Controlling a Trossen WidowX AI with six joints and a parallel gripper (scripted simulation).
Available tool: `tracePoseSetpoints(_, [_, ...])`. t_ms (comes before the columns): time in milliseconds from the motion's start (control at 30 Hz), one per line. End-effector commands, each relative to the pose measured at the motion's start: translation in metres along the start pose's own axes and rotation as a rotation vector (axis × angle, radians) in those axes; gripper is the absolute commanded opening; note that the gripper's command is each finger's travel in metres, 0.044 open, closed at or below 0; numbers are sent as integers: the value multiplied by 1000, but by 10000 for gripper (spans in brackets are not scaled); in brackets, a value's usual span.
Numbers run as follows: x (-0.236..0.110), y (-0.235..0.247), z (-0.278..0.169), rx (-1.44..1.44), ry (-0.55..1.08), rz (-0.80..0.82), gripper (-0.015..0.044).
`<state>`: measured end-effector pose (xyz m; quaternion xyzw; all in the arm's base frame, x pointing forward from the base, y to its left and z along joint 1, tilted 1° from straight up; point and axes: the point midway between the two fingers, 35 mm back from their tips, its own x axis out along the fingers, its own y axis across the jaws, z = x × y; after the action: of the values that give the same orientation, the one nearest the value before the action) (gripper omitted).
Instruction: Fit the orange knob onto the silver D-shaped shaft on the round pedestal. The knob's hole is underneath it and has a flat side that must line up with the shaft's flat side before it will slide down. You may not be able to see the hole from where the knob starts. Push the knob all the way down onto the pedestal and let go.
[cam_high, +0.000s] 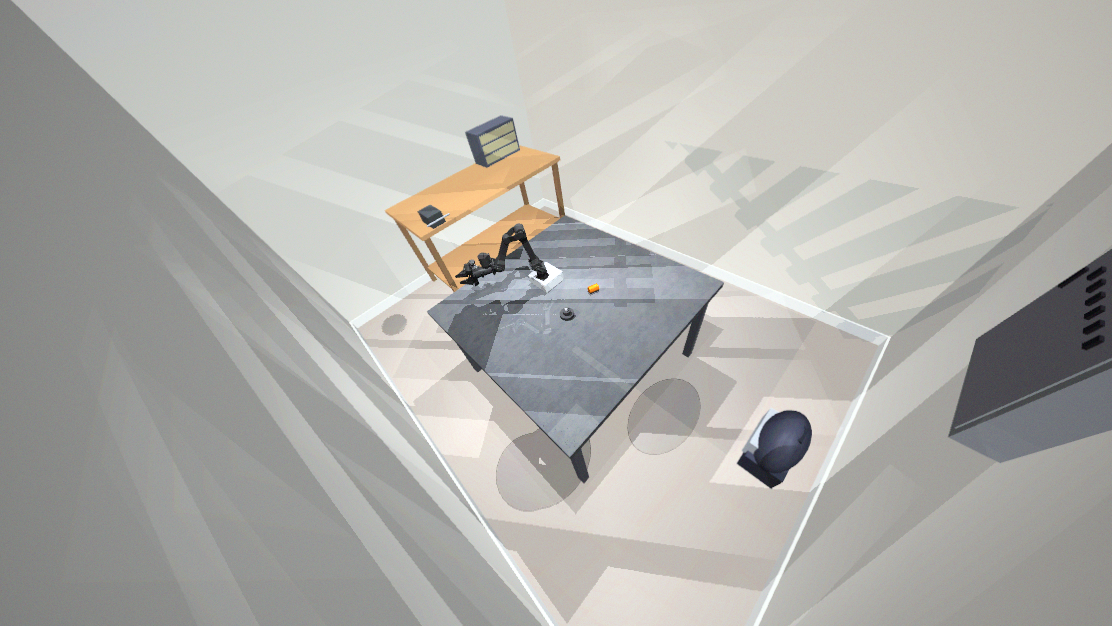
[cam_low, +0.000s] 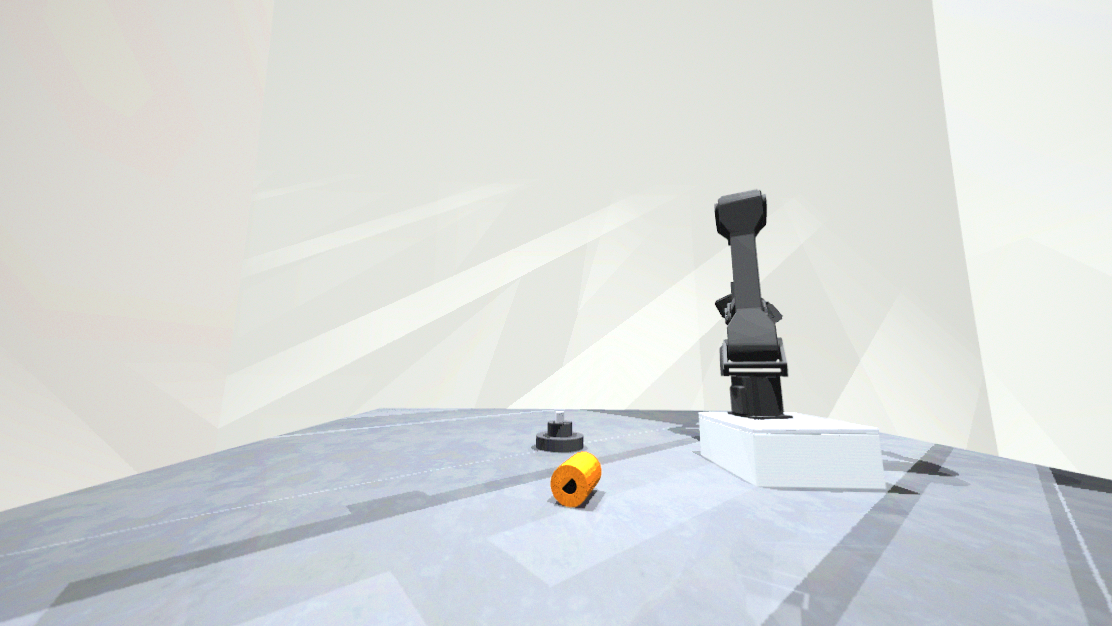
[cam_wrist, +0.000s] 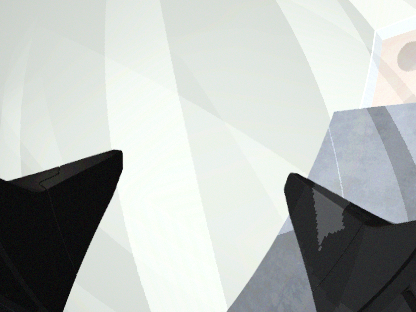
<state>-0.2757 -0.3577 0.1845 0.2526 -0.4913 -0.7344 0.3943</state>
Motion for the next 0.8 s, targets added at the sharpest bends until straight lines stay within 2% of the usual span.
tracePoseSetpoints(0, [1,1,-4,4,9,-1,426])
tracePoseSetpoints(200, [0,23,-108,117,263,-57,440])
tracePoseSetpoints(367, [-19,39,-189,176,458,-121,440])
tracePoseSetpoints(567, [-62,53,-275,206,674,-215,440])
tracePoseSetpoints(767, [-128,65,-347,160,901,-266,440])
